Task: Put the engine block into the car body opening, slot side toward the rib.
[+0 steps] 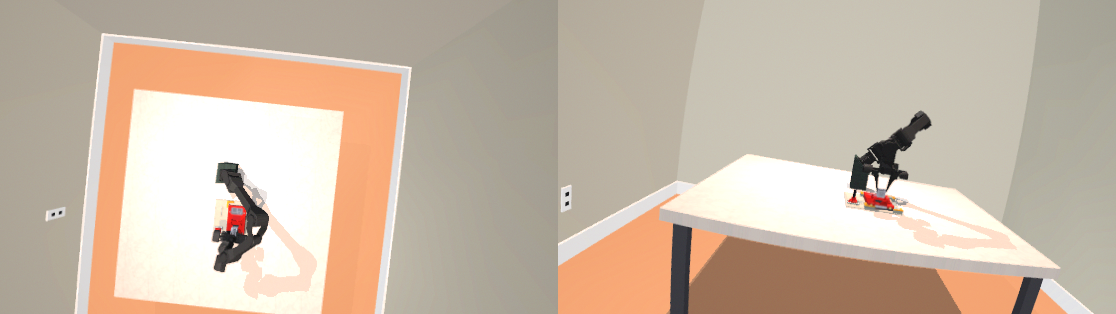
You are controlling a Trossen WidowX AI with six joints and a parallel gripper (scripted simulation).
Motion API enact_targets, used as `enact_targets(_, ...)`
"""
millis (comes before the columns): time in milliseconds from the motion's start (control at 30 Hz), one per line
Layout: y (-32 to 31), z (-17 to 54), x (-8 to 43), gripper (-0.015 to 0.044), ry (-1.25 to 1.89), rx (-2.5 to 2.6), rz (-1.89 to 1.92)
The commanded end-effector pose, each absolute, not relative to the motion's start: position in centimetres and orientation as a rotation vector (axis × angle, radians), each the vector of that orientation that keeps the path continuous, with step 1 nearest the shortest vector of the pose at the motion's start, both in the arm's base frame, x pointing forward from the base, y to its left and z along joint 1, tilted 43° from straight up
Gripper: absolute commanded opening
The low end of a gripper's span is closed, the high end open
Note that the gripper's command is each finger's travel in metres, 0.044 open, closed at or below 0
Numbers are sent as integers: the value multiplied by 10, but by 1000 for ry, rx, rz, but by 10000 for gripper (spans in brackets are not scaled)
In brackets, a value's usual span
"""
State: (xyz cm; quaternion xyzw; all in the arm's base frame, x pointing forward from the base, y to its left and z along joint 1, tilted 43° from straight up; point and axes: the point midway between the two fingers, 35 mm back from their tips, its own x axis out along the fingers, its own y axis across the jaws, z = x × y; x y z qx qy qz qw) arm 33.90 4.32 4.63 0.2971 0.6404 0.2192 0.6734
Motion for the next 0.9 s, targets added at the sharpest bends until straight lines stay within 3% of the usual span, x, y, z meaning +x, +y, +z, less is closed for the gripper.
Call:
enact_targets(0,43,46,339,159,1413,609,549)
enact_targets(333,43,46,339,159,1346,464,668)
enact_targets(867,43,46,339,159,1467,739,436)
